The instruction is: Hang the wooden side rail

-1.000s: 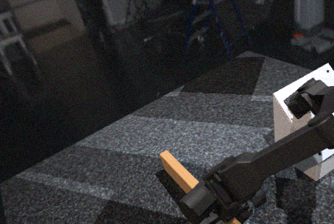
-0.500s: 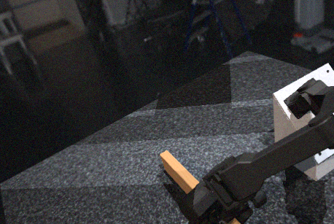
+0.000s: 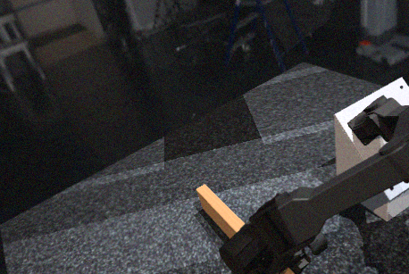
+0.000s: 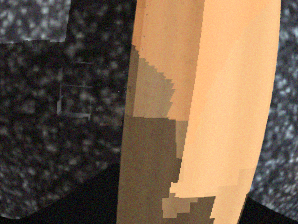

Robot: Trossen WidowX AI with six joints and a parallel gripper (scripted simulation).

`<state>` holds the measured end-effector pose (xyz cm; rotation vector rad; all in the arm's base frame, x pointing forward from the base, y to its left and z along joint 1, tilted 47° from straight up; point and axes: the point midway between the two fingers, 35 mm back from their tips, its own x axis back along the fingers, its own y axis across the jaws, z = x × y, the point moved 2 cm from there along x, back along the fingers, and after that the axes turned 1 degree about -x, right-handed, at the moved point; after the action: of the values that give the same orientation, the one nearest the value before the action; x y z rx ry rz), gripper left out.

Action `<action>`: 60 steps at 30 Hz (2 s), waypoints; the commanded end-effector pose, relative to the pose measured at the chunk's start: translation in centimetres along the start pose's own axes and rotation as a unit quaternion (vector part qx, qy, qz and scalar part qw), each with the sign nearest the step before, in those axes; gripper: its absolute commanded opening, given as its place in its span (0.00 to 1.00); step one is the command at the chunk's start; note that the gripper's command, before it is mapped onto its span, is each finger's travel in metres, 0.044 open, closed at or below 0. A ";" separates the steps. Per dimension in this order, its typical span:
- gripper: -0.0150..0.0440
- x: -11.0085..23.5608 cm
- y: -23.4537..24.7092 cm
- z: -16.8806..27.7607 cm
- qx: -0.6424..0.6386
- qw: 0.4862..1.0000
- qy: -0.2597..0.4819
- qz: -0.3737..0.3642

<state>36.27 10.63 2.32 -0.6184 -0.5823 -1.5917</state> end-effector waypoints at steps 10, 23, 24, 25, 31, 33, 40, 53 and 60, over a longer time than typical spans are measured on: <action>0.25 0.3 0.1 0.2 -0.001 1.000 0.002 -0.005; 0.25 0.2 0.1 0.3 -0.001 1.000 0.002 -0.005; 0.25 0.2 0.1 0.4 -0.001 1.000 0.002 -0.005; 0.25 0.3 0.1 0.4 -0.001 1.000 0.002 -0.005; 0.25 0.3 0.0 0.4 -0.001 1.000 0.002 -0.005; 0.25 0.3 0.1 0.5 -0.001 1.000 0.002 -0.005; 0.25 0.4 0.1 0.5 -0.001 1.000 0.002 -0.005; 0.25 0.3 0.3 0.7 -0.001 1.000 0.002 -0.005; 0.25 0.3 0.3 0.8 -0.001 1.000 0.002 -0.005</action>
<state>36.27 11.06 2.79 -0.6181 -0.5818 -1.5922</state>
